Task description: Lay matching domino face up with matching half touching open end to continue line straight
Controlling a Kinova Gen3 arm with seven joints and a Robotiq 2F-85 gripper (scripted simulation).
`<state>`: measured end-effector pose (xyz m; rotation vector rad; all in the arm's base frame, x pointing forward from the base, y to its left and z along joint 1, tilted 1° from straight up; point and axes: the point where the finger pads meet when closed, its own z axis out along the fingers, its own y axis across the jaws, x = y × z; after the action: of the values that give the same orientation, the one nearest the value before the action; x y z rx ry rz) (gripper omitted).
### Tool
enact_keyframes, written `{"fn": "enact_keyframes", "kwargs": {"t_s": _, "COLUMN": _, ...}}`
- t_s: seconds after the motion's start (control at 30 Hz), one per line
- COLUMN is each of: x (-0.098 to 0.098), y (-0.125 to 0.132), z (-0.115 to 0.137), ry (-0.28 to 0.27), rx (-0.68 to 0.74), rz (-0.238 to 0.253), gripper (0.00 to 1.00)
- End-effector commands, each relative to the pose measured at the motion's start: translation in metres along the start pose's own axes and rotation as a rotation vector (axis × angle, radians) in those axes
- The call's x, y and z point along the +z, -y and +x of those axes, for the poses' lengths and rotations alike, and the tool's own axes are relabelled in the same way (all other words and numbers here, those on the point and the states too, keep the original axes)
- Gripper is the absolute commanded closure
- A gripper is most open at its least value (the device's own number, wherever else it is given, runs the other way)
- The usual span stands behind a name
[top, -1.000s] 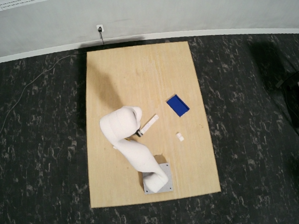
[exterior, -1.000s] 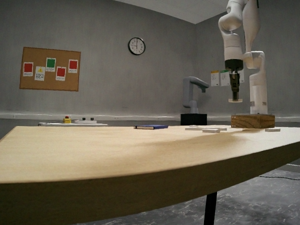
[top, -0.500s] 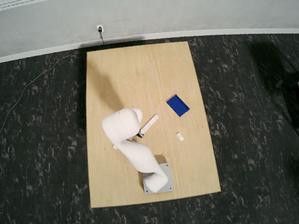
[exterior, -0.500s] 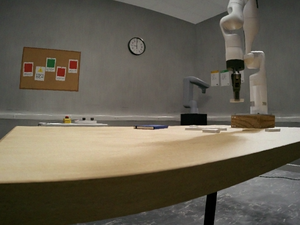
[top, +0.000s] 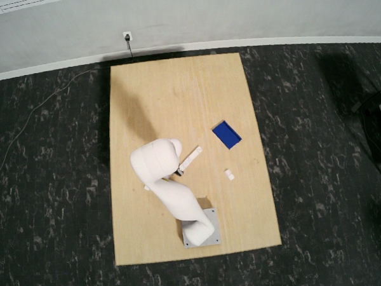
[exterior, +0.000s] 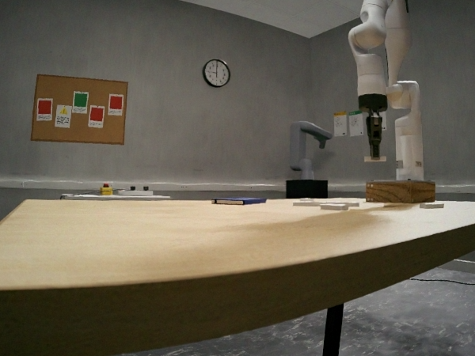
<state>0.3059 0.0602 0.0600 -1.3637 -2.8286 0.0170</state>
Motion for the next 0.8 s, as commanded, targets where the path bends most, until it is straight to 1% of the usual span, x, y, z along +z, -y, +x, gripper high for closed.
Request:
{"fn": "enact_keyframes", "kwargs": {"t_s": 0.0, "x": 0.000, "y": 0.000, "z": 0.000, "ry": 0.000, "rx": 0.000, "rz": -0.001, "gripper": 0.69}}
{"fn": "enact_keyframes", "kwargs": {"t_s": 0.47, "x": 0.001, "y": 0.000, "z": 0.000, "ry": 0.000, "rx": 0.000, "rz": -0.001, "gripper": 0.69}}
{"fn": "enact_keyframes", "kwargs": {"t_s": 0.6, "x": 0.007, "y": 0.000, "z": 0.000, "ry": 0.000, "rx": 0.000, "rz": -0.001, "gripper": 0.69}}
{"fn": "enact_keyframes", "kwargs": {"t_s": 0.77, "x": 0.021, "y": 0.000, "z": 0.000, "ry": 0.000, "rx": 0.000, "rz": -0.001, "gripper": 0.69}}
